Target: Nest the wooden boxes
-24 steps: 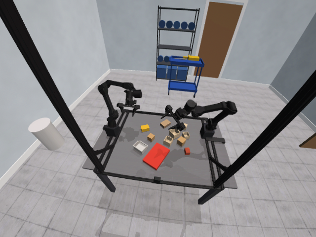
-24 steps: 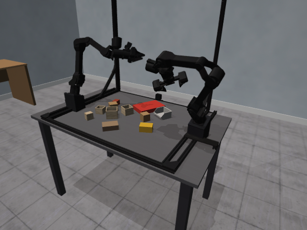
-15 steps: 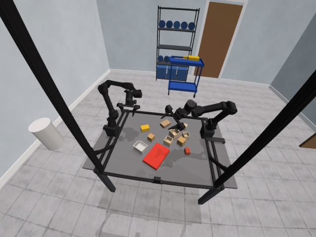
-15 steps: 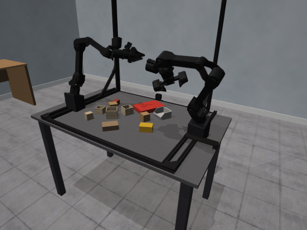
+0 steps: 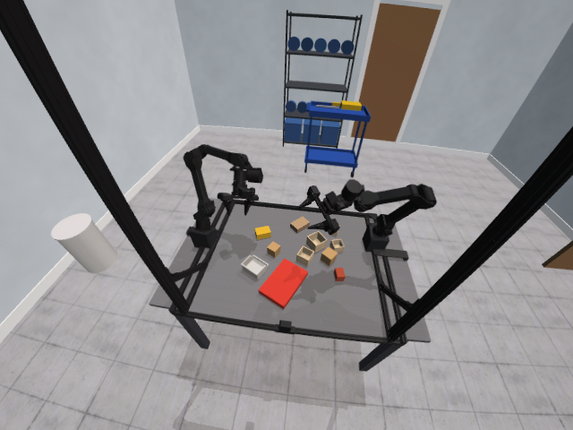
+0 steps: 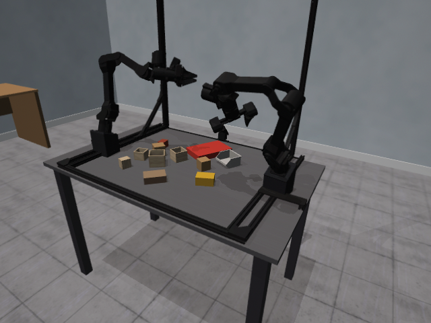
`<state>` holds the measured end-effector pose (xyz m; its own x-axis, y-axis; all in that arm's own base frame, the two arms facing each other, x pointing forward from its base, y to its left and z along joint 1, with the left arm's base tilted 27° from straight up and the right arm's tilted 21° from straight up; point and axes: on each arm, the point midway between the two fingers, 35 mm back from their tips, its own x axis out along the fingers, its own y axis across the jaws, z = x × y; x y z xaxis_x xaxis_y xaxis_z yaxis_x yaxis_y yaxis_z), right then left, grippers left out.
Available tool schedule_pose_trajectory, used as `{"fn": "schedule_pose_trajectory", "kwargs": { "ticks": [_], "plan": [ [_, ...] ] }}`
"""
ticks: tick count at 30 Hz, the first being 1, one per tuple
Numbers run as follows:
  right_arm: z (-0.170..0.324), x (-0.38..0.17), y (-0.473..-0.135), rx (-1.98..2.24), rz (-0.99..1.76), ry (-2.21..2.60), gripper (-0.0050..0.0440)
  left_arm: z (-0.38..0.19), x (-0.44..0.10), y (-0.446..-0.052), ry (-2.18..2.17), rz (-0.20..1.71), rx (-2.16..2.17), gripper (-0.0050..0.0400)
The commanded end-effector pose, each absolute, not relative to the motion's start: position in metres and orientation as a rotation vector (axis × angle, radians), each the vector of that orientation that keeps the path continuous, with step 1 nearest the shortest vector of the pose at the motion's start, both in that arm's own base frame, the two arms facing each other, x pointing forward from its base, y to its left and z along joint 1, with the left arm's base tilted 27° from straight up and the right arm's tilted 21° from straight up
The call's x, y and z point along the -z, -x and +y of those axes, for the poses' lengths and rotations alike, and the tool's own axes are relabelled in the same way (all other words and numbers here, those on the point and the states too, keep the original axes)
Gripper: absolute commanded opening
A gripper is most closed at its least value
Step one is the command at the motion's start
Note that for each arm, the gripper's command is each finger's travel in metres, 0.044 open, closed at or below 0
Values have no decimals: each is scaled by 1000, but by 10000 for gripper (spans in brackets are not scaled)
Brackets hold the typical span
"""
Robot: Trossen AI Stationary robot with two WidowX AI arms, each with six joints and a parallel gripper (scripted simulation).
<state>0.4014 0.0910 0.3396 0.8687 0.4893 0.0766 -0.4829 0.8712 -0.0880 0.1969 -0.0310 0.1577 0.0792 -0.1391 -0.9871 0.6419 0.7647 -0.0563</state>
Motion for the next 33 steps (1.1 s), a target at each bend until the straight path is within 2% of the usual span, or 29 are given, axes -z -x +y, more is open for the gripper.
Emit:
{"fn": "schedule_pose_trajectory", "kwargs": {
  "ticks": [1, 8, 10, 15, 27, 33],
  "plan": [
    [64, -342, -380, -368, -87, 46, 400, -22, -138, -219, -433, 1509, 393, 400],
    [28, -335, -346, -164, -63, 18, 400, -12, -108, -252, -407, 1591, -12, 400],
    [28, -335, -346, -164, -63, 18, 400, -12, -108, -252, -407, 1591, -12, 400],
    [1, -324, -317, -8, -51, 1, 400, -6, -85, -277, -376, 1543, -359, 400],
    [0, -322, -316, -1, -46, 2, 400, -6, -84, -278, -376, 1538, -376, 400],
    [6, -310, -329, -28, 31, 48, 400, -6, -84, -278, -375, 1538, -376, 400]
  ]
}}
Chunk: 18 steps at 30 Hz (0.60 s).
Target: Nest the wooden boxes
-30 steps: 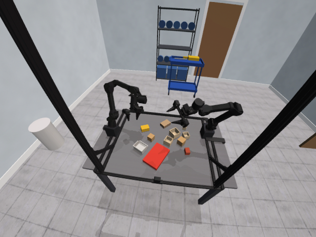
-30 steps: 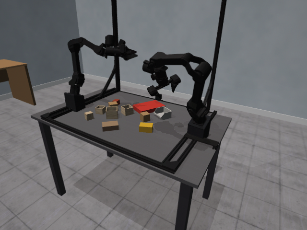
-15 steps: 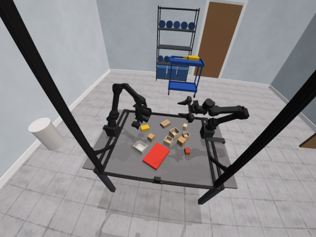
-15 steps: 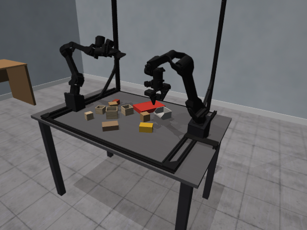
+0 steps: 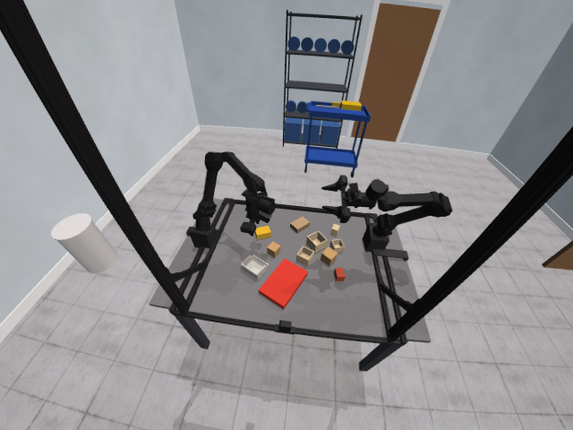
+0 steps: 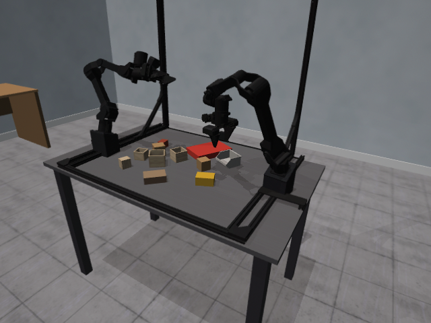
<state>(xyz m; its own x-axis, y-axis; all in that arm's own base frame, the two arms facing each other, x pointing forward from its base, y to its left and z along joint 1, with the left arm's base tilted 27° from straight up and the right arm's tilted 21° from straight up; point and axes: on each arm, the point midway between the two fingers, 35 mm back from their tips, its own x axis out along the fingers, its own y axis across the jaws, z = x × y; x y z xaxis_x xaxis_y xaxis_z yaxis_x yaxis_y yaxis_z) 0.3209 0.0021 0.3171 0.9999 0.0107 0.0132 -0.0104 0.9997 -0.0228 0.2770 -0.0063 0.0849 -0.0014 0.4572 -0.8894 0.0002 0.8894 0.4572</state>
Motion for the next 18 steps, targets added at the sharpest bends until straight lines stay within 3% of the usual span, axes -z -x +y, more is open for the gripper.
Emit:
{"fn": "schedule_pose_trajectory", "kwargs": {
  "ticks": [1, 11, 18],
  "plan": [
    [7, -306, -333, -38, 57, 63, 400, -6, -84, -278, -375, 1538, -377, 400],
    [33, -244, -375, -206, 385, 252, 400, -6, -84, -278, -373, 1537, -380, 400],
    [65, -164, -399, -479, 724, 431, 400, -5, -83, -278, -371, 1536, -384, 400]
  ]
}}
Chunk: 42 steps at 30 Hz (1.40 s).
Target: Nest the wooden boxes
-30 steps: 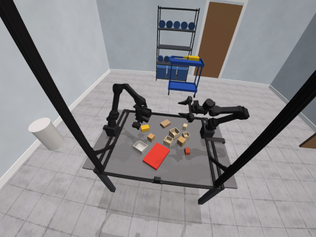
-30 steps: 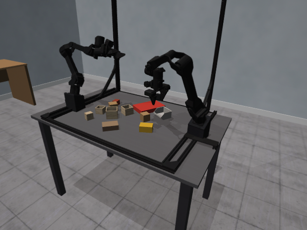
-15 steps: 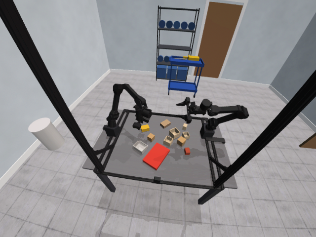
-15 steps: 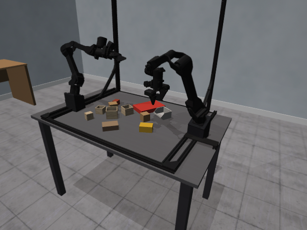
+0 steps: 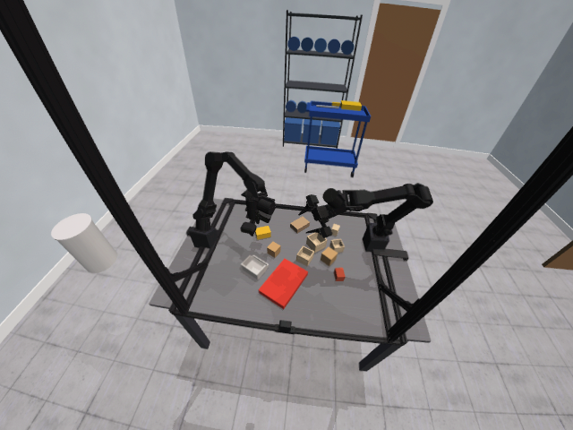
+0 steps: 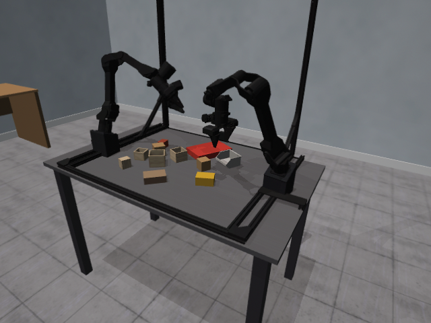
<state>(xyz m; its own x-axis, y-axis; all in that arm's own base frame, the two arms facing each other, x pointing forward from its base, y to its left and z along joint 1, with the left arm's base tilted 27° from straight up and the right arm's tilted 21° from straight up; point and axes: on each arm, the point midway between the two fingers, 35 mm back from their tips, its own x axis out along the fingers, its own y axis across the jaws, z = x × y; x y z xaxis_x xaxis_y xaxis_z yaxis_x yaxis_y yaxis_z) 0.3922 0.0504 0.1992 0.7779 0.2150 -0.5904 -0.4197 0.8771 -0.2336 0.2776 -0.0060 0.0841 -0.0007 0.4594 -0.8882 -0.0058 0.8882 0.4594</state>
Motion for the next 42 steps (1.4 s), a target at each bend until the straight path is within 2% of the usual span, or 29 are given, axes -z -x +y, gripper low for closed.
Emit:
{"fn": "schedule_pose_trajectory", "kwargs": {
  "ticks": [1, 8, 17, 42],
  "plan": [
    [69, -153, -400, -519, 764, 449, 400, -5, -83, -278, -371, 1536, -385, 400],
    [92, -89, -396, -798, 1017, 534, 400, -5, -83, -278, -372, 1536, -383, 400],
    [103, -50, -386, -1000, 1166, 555, 400, -6, -84, -278, -375, 1538, -377, 400],
    [114, -20, -385, -1054, 1202, 554, 400, -6, -84, -278, -376, 1538, -376, 400]
  ]
}}
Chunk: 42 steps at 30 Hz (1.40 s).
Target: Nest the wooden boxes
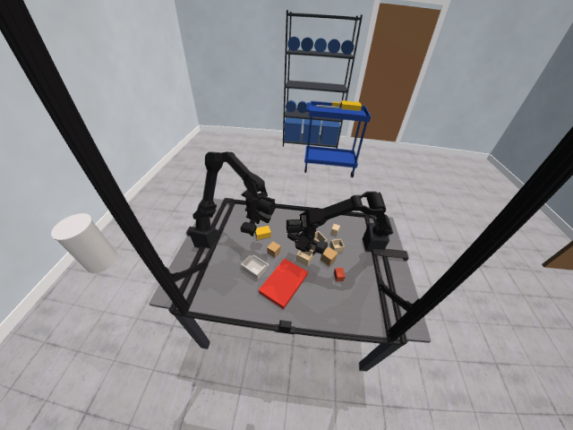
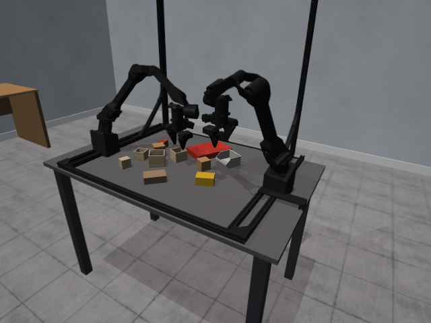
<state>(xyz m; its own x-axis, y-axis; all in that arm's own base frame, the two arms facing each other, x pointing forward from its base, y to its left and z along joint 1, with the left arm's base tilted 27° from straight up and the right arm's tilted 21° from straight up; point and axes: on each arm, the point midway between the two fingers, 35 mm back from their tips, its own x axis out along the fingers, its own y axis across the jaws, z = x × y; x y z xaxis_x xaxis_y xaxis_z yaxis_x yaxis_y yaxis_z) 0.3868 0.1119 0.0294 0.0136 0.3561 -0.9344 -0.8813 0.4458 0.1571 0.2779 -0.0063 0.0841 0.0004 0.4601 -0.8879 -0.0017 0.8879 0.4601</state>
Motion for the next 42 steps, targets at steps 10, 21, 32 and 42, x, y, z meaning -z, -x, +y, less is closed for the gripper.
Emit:
{"fn": "schedule_pose_trajectory", "kwargs": {
  "ticks": [10, 21, 32, 42],
  "plan": [
    [119, -8, -385, -1053, 1203, 552, 400, -6, -84, -278, -376, 1538, -376, 400],
    [122, 1, -385, -1051, 1203, 551, 387, -6, -84, -278, -376, 1538, -376, 400],
    [122, 1, -385, -1051, 1203, 551, 313, -6, -84, -278, -376, 1538, -376, 400],
    [122, 1, -385, -1051, 1203, 551, 273, -6, -84, -278, -376, 1538, -376, 400]
  ]
}}
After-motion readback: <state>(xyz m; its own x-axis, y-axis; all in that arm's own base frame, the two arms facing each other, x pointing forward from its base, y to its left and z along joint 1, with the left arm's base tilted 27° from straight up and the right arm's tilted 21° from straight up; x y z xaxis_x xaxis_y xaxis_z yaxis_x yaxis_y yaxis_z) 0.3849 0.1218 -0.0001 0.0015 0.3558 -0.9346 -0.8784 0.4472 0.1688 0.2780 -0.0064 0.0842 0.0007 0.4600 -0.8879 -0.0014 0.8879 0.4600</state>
